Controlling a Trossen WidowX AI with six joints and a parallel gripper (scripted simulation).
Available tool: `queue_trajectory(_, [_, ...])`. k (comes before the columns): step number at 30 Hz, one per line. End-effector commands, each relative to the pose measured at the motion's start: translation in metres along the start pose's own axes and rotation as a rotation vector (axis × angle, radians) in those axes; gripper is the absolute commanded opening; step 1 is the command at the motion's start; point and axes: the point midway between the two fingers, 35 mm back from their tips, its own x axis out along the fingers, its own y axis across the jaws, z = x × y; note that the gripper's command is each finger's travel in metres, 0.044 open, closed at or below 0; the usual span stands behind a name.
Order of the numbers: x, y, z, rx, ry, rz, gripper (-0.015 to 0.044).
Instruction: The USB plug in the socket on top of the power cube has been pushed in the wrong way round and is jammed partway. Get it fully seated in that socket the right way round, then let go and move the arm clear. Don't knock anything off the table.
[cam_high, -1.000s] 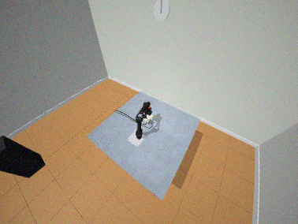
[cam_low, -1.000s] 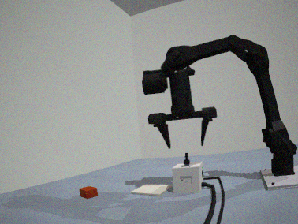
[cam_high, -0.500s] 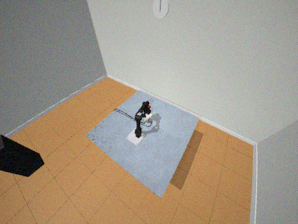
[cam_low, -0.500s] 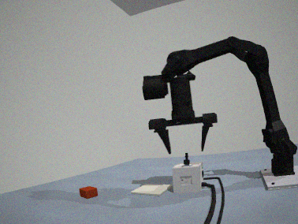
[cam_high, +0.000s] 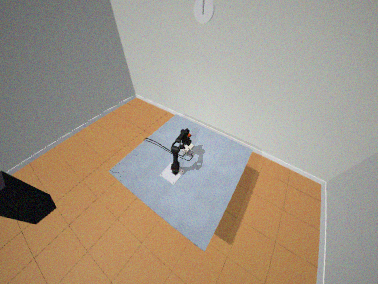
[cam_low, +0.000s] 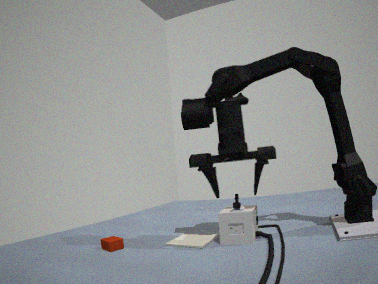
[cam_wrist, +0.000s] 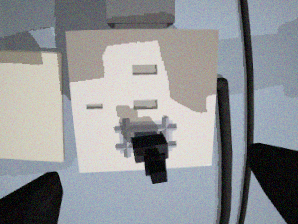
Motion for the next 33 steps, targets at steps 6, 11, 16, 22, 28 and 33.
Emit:
queue_trajectory(6, [-0.0002, 0.0003, 0.0, 0.0, 0.0, 0.001, 0.0177])
queue_trajectory(11, [-0.0002, 0.0003, 0.0, 0.0, 0.0, 0.001, 0.0046])
queue_trajectory(16, [-0.0002, 0.0003, 0.0, 0.0, 0.0, 0.001, 0.0])
queue_trajectory(22, [-0.0002, 0.0003, 0.0, 0.0, 0.0, 0.001, 0.0])
queue_trajectory(28, [-0.0002, 0.0003, 0.0, 0.0, 0.0, 0.001, 0.0])
queue_trajectory(33, [-0.0009, 0.0001, 0.0, 0.0, 0.0, 0.0, 0.0])
